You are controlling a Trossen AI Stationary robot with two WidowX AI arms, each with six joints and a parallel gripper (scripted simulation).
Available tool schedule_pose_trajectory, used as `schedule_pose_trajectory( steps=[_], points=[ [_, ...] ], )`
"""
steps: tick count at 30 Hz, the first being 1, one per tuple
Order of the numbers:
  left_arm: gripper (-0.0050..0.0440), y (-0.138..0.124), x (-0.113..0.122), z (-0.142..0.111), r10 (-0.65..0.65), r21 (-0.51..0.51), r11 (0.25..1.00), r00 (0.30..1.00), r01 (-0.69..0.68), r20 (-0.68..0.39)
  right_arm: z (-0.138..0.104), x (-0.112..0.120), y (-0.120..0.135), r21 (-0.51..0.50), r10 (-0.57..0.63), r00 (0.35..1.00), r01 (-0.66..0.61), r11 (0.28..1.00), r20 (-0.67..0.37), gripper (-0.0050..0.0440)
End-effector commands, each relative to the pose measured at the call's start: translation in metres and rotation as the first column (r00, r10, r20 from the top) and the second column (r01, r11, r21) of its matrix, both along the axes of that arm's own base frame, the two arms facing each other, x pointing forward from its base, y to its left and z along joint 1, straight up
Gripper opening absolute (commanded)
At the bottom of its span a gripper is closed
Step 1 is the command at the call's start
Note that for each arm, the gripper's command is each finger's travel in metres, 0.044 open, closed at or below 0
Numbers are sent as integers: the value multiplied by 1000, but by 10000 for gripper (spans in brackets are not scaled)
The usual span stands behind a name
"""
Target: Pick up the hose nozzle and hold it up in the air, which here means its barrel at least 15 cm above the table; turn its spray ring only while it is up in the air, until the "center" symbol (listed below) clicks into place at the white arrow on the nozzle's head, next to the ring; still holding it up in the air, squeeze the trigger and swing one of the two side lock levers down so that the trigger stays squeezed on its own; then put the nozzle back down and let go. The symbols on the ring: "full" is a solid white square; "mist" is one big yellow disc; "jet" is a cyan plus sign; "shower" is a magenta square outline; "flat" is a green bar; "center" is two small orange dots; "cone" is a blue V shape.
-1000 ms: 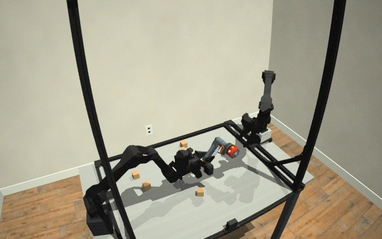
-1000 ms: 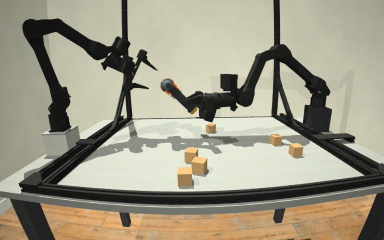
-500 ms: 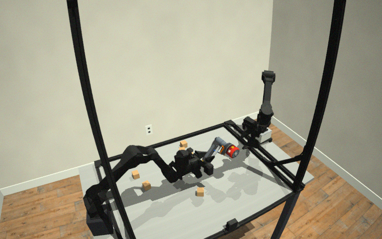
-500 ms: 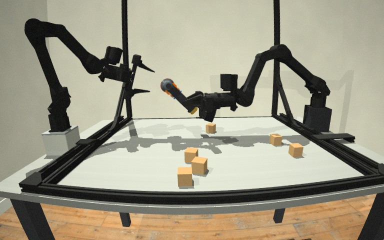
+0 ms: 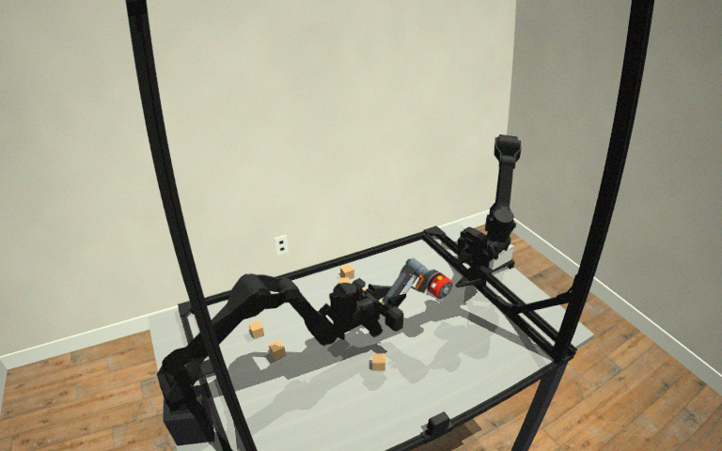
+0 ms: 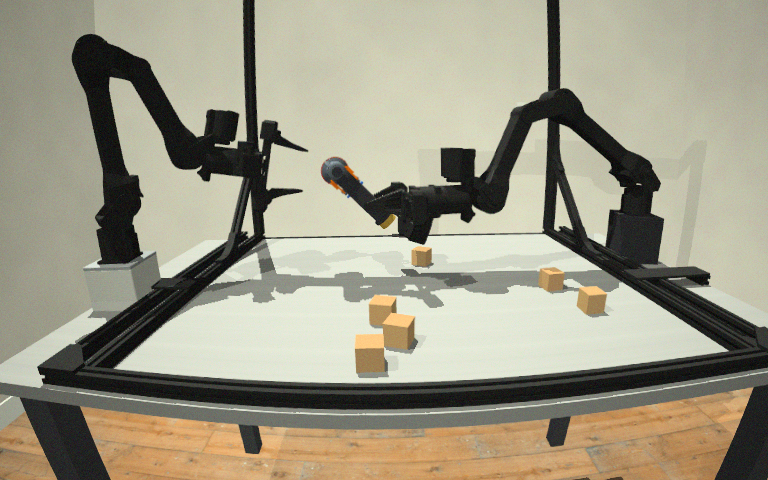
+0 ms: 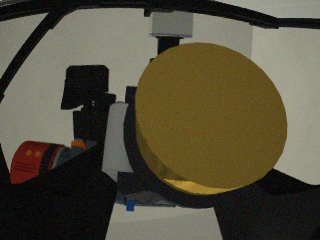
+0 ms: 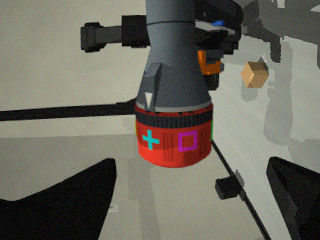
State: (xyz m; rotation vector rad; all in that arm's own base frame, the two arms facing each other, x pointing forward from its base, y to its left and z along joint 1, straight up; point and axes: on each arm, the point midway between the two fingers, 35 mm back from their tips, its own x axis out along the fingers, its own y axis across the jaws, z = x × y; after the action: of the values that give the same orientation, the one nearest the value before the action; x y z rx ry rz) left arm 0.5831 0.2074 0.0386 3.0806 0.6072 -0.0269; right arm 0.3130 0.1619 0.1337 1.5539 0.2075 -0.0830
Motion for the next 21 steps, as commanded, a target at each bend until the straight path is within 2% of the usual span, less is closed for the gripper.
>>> schedule_pose_trajectory(
  steps=[1,21],
  points=[
    [0,1,1,5,2,5,1000,1000,-2,16,-5,4,-1,-4,1,1000,-1,1000,9,400],
    [0,1,1,5,2,5,1000,1000,-2,16,-3,33,3,8,1,1000,-1,1000,31,400]
  ],
)
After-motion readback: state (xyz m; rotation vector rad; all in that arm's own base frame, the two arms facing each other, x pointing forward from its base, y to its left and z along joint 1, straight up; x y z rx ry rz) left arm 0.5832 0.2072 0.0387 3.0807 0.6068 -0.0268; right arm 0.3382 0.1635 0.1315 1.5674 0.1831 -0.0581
